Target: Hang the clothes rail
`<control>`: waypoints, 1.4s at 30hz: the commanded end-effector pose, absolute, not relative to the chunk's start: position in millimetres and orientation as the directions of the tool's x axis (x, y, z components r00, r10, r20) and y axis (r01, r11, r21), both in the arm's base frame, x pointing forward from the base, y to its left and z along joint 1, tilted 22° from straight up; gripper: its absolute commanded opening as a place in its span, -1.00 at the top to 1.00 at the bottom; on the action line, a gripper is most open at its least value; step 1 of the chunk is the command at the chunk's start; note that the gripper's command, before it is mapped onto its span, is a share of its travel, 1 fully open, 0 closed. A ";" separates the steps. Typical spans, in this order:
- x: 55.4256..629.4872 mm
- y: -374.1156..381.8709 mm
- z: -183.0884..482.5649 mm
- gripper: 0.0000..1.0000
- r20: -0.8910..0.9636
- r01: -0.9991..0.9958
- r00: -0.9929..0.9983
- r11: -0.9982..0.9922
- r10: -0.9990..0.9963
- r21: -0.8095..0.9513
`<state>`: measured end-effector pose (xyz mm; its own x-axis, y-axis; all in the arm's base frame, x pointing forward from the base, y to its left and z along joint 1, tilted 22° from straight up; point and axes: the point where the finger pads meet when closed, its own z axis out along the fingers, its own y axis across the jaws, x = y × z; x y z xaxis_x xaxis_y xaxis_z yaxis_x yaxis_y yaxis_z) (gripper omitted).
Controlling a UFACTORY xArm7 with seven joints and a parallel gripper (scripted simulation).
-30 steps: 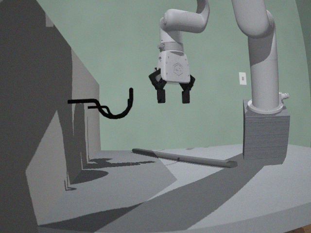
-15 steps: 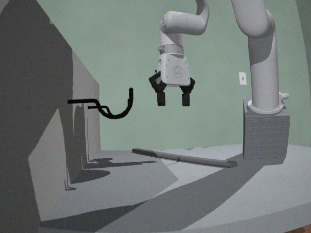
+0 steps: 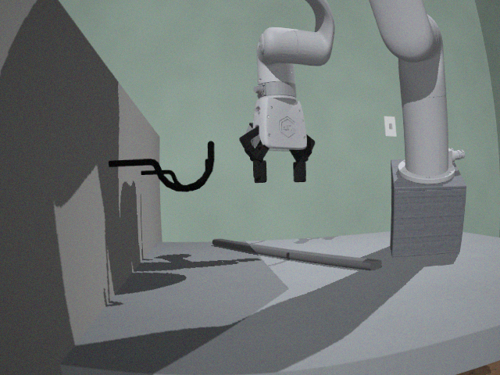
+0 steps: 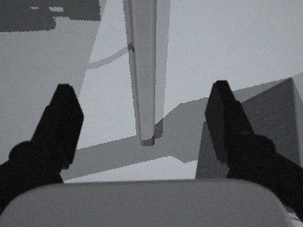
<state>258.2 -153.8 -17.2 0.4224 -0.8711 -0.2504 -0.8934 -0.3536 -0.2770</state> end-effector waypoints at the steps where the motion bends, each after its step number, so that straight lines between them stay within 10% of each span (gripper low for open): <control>1: 260.1 -154.2 -20.7 -1.00 -0.246 -0.893 0.422 -0.353 -0.873 -0.279; 42: 269.5 -133.2 -78.1 -1.00 -0.246 -0.893 0.422 -0.353 -0.873 -0.279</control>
<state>268.0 -133.5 -73.6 0.4223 -0.8714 -0.2496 -0.8934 -0.3535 -0.2774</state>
